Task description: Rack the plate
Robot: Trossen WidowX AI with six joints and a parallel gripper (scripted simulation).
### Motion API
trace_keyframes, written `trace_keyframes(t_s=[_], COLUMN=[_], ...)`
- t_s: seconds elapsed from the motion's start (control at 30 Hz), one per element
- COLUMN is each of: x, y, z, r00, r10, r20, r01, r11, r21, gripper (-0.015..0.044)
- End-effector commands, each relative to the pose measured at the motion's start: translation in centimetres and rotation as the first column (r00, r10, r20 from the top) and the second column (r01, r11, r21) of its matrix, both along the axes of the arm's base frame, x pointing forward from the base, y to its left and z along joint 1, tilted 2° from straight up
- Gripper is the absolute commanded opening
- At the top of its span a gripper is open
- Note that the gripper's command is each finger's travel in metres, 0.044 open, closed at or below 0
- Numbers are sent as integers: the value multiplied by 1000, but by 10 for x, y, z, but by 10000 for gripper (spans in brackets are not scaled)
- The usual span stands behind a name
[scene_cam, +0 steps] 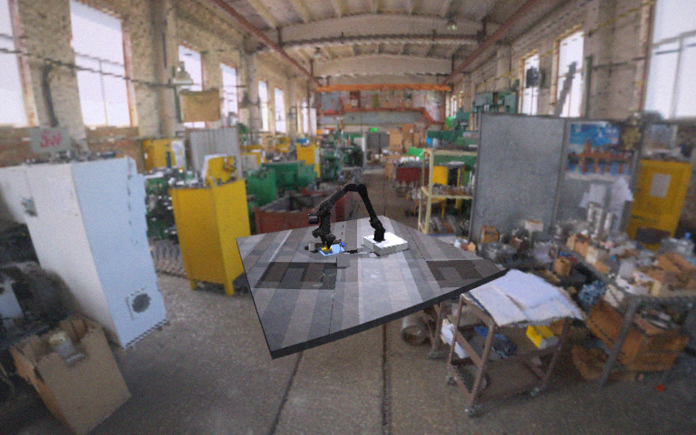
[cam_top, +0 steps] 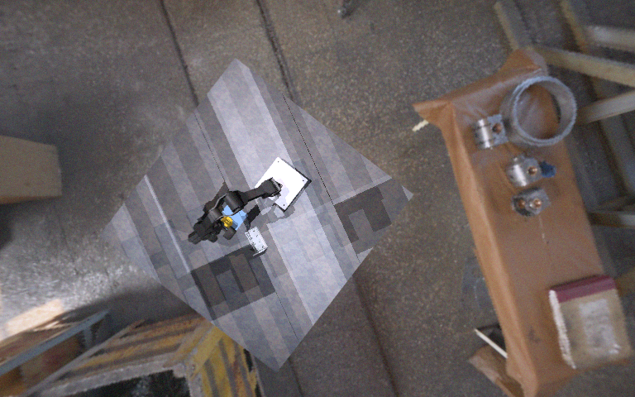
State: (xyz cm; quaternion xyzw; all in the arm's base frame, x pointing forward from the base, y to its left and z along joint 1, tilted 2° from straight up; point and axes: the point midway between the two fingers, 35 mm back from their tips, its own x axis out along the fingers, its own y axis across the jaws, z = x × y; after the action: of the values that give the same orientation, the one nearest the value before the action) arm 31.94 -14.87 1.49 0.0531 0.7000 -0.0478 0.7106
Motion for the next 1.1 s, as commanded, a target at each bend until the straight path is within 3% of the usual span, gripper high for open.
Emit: trace_keyframes(t_s=[0.0, 0.63, 1.03, 1.07], x=[0, -3, -3, -3], y=[1, 1, 1, 1], z=[-8, -23, -23, -23], r00=[1000, 1000, 1000, 1000], r10=[-4, -4, -4, -4], r20=[1, 1, 1, 1], r01=[4, 4, 4, 4], r11=[1000, 1000, 1000, 1000], r21=[4, 4, 4, 4], gripper=[400, 377, 297, 271])
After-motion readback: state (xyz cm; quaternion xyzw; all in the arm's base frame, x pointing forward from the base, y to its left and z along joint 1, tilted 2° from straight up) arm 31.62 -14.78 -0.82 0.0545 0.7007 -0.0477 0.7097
